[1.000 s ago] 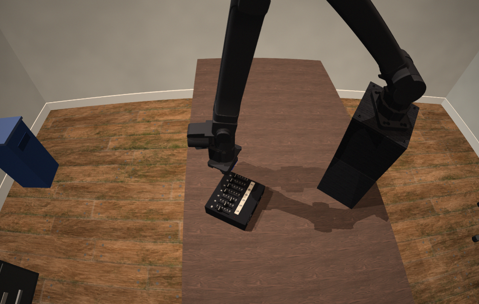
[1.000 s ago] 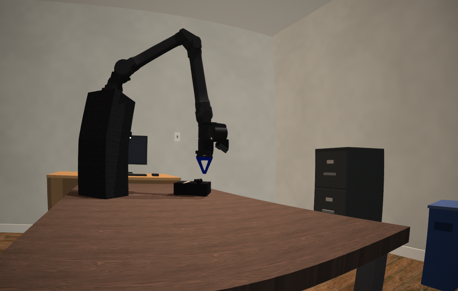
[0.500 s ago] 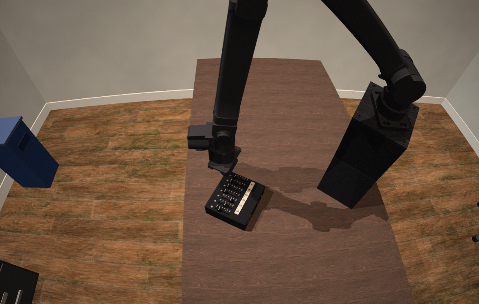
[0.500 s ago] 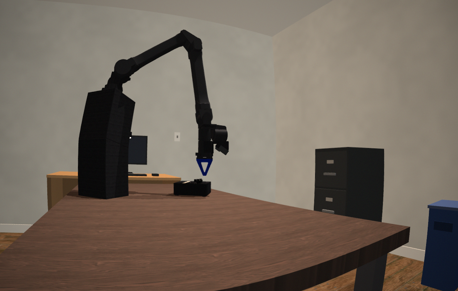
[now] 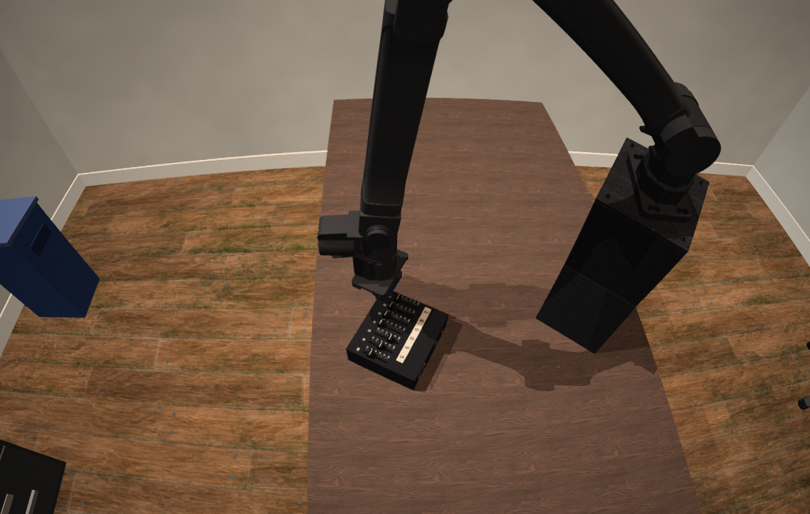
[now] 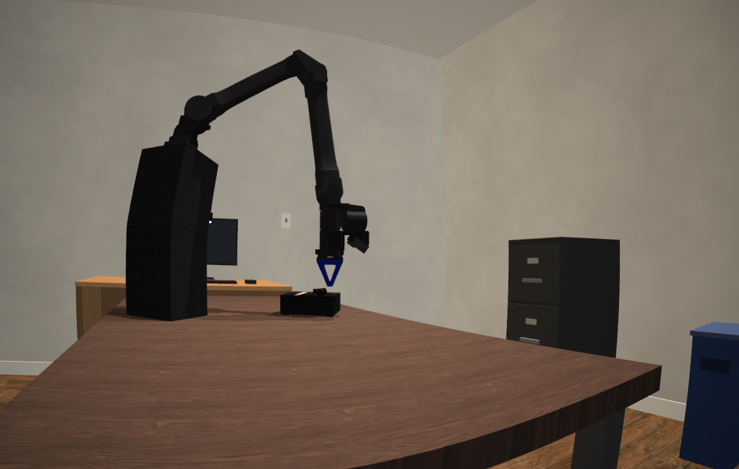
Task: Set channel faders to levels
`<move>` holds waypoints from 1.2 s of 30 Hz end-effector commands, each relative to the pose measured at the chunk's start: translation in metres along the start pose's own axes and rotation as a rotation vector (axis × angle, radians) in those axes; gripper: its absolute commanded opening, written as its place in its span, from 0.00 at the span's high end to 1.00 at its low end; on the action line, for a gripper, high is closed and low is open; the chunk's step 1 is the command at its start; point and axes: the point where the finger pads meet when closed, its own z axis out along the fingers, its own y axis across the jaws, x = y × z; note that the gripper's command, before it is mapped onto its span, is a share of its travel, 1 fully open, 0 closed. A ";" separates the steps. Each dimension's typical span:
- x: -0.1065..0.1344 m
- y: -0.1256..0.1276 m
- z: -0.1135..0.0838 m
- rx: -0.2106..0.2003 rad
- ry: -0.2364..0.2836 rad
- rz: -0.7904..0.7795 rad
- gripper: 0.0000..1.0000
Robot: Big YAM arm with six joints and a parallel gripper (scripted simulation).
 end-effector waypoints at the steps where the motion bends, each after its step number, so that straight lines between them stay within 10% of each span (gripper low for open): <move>1: -0.006 0.005 0.006 -0.005 -0.015 0.000 1.00; 36: -0.004 0.004 0.009 -0.003 -0.011 0.001 1.00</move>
